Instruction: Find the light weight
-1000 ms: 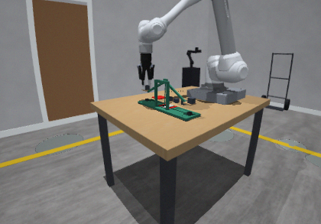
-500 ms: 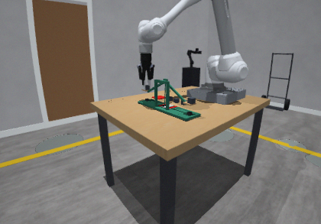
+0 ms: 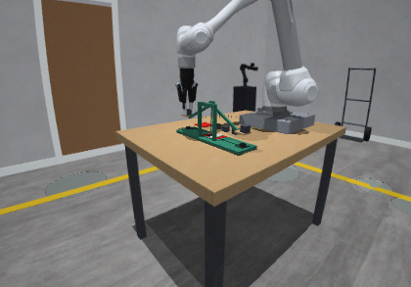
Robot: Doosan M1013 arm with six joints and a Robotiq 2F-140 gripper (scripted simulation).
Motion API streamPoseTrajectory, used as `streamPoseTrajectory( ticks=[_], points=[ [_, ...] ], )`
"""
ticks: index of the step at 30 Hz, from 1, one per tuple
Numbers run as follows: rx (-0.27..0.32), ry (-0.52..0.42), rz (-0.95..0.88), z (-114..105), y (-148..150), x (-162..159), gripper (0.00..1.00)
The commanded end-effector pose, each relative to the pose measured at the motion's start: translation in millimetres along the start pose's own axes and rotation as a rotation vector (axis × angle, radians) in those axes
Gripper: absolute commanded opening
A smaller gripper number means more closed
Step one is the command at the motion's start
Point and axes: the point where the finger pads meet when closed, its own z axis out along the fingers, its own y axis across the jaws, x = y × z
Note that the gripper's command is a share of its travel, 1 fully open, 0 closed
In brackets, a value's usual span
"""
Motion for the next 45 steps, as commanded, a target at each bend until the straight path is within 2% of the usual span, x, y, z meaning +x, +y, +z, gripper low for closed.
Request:
streamPoseTrajectory(
  ticks=[1,22,28,38,45],
  points=[
    [0.0,0.0,0.0,-0.1,0.0,0.0,0.24],
    [0.0,0.0,0.0,-2.4,0.0,0.0,0.24],
    [0.0,0.0,0.0,-14.0,0.0,0.0,0.24],
    [0.0,0.0,0.0,-62.6,0.0,0.0,0.24],
    [0.0,0.0,0.0,-70.0,0.0,0.0,0.24]
  ],
)
